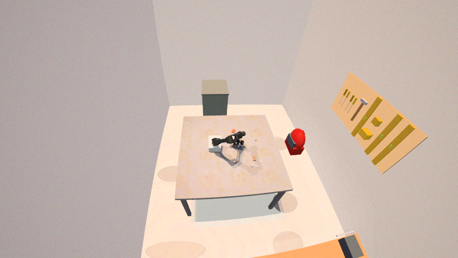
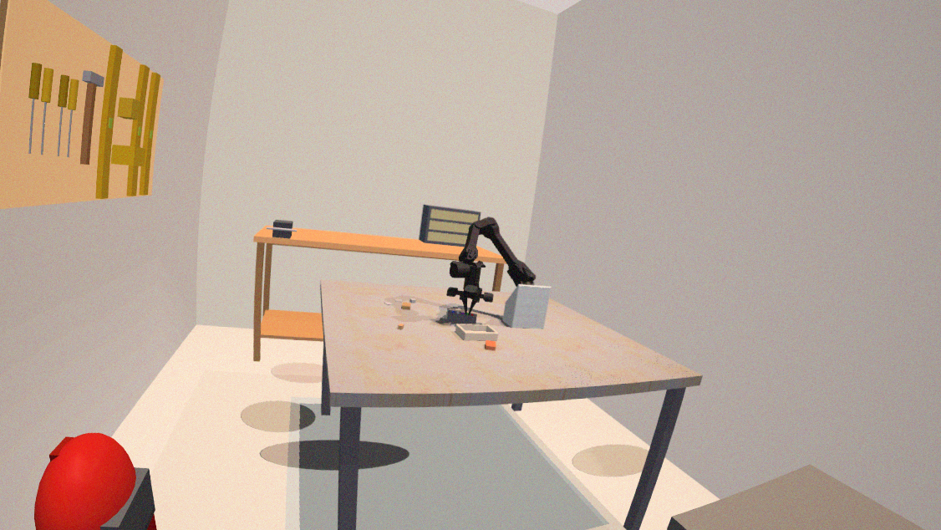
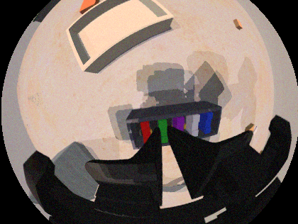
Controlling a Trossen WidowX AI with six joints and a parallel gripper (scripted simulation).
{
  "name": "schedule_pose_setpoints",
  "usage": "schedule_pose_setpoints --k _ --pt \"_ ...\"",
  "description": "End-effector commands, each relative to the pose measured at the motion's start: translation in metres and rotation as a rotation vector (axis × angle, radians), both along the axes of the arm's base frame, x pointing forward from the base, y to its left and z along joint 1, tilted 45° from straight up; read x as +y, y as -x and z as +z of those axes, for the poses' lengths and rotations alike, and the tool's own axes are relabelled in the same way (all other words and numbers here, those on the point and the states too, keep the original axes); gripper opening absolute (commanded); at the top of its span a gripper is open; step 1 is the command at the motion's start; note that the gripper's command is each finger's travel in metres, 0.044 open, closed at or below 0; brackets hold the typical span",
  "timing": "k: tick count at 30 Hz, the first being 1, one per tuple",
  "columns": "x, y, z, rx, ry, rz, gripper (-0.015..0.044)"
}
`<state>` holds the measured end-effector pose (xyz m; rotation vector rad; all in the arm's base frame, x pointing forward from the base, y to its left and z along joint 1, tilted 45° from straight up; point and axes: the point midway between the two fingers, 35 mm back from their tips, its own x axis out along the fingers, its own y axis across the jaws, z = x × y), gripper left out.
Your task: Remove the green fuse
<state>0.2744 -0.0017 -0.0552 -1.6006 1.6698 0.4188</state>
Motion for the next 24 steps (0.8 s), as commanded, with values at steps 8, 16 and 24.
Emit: schedule_pose_setpoints --k 8,16,24 --pt "0.004 0.0001 0.0039 -0.002 -0.001 -0.002 0.0" --pt "0.0067 0.0003 0.0066 -0.001 -0.001 -0.002 0.0" --pt "0.0095 0.0005 0.0094 -0.001 -0.001 -0.002 0.0"
